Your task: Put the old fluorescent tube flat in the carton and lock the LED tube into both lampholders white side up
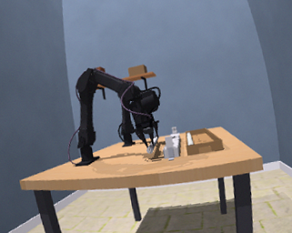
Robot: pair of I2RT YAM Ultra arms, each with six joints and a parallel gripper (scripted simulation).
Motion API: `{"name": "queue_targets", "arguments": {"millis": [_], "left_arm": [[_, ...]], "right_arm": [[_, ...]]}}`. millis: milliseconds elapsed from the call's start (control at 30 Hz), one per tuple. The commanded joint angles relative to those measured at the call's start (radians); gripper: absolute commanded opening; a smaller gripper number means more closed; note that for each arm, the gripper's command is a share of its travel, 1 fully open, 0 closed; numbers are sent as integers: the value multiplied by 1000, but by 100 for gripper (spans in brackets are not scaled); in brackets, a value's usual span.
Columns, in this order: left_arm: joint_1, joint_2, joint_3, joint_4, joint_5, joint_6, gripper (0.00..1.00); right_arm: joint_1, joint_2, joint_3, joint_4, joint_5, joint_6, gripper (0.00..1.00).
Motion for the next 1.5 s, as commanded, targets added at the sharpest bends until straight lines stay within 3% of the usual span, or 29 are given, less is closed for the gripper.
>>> {"name": "queue_targets", "arguments": {"millis": [0, 1467], "left_arm": [[-11, -36, 41, -39, 15, -6, 11], [-12, -70, 169, -187, 17, -3, 11]], "right_arm": [[-15, -41, 37, -25, -11, -5, 11], [-9, -77, 166, -179, -9, -6, 11]]}}
